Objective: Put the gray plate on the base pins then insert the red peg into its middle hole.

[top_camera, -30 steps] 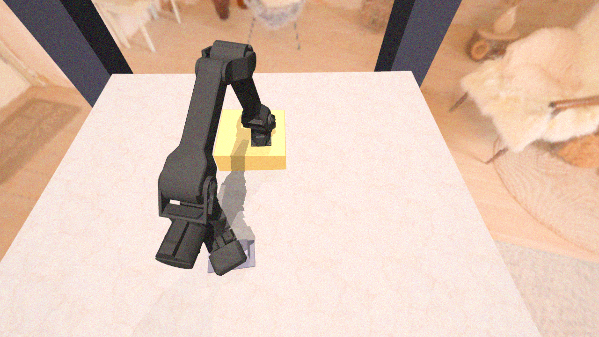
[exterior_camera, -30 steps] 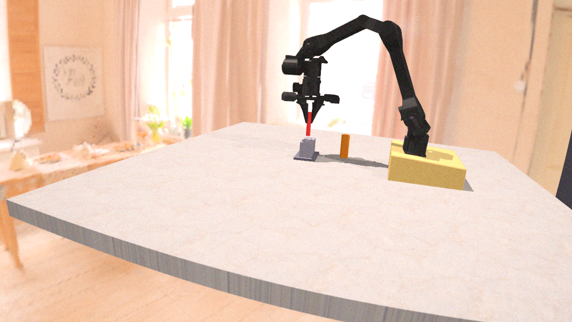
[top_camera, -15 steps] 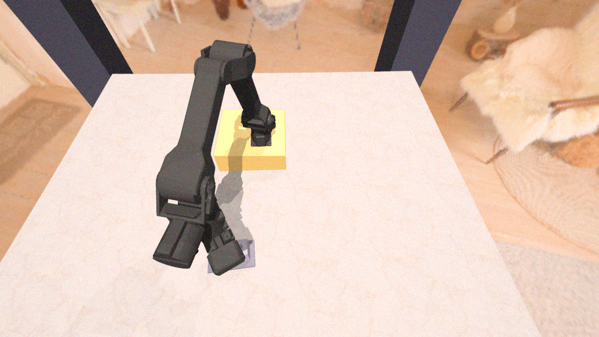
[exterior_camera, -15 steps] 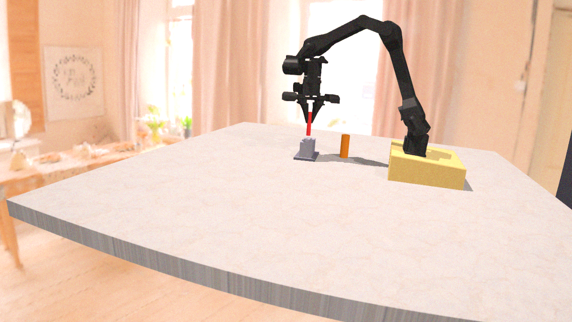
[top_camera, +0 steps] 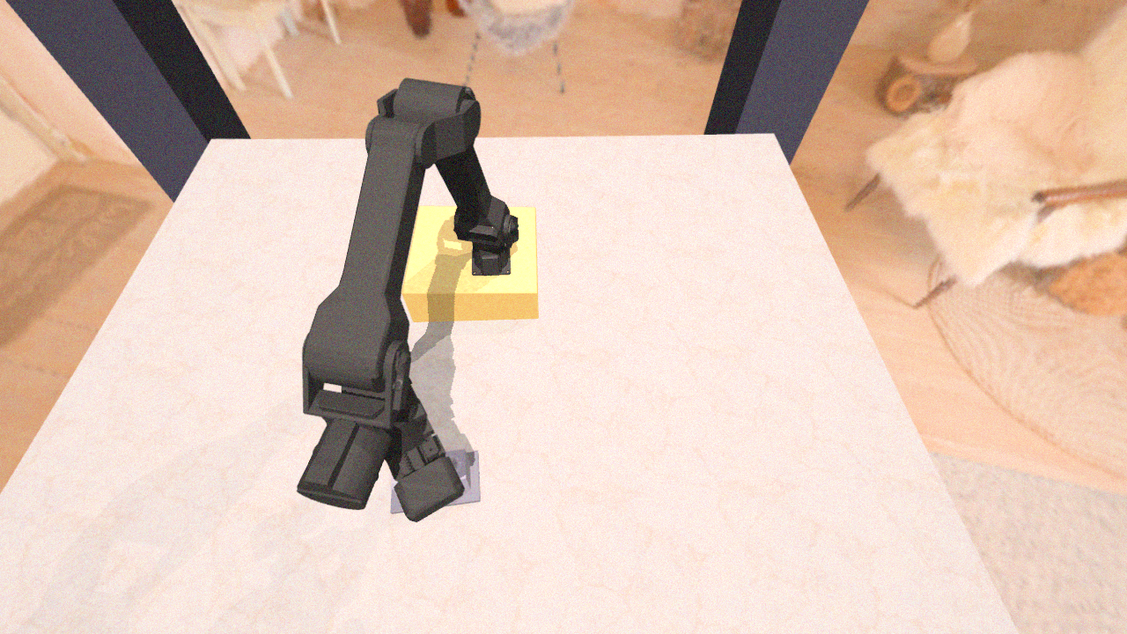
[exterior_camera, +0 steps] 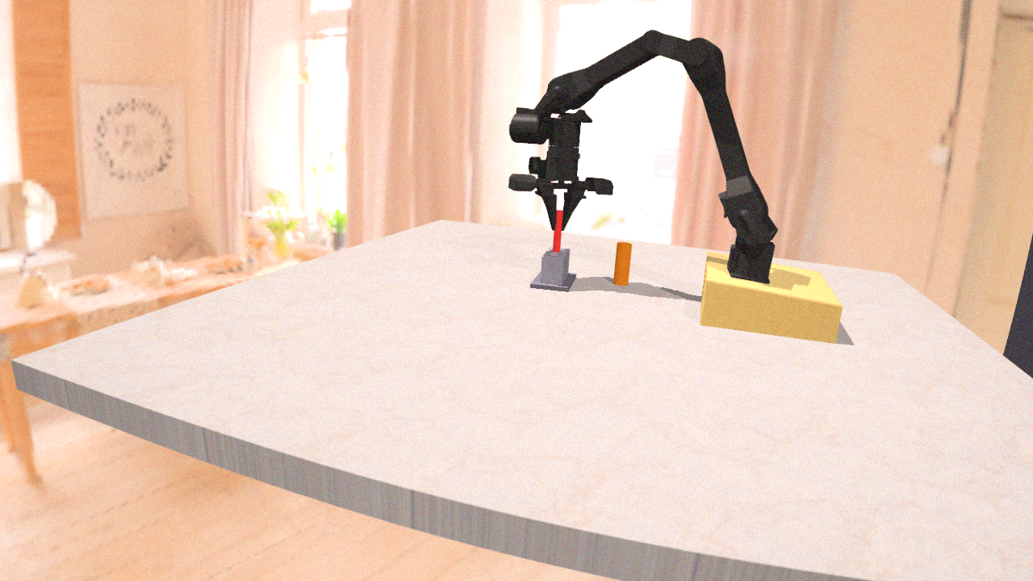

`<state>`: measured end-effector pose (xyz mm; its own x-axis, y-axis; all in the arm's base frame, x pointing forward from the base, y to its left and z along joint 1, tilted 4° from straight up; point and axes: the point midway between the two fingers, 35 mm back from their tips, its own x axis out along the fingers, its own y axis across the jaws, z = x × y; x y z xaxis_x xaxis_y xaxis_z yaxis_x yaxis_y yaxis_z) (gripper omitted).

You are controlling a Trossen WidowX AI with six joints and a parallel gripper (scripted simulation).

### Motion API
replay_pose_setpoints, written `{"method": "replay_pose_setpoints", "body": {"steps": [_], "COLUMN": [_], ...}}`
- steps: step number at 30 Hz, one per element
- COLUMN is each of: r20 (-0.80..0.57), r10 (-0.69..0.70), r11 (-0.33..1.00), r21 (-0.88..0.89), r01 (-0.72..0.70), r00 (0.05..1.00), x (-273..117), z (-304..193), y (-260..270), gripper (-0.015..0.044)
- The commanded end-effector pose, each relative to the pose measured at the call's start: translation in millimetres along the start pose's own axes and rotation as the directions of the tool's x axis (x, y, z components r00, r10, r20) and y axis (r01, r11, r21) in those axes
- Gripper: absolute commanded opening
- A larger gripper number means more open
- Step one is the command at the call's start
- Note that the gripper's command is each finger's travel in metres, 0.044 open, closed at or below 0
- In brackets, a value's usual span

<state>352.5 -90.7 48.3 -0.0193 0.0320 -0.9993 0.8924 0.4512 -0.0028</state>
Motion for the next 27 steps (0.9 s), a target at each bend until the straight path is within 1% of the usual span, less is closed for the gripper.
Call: {"method": "replay_pose_setpoints", "body": {"steps": [1, 27], "r20": [-0.001, -0.001], "r10": [-0.004, -0.001], "r11": [1.0, 1.0], "r21": [-0.003, 0.0], "r01": [0.004, 0.001], "r00": [1.0, 1.0], "x": [2.1, 2.3], "z": [-0.1, -0.6], "y": [-0.4, -0.7], "gripper": [0.0, 0.0]}}
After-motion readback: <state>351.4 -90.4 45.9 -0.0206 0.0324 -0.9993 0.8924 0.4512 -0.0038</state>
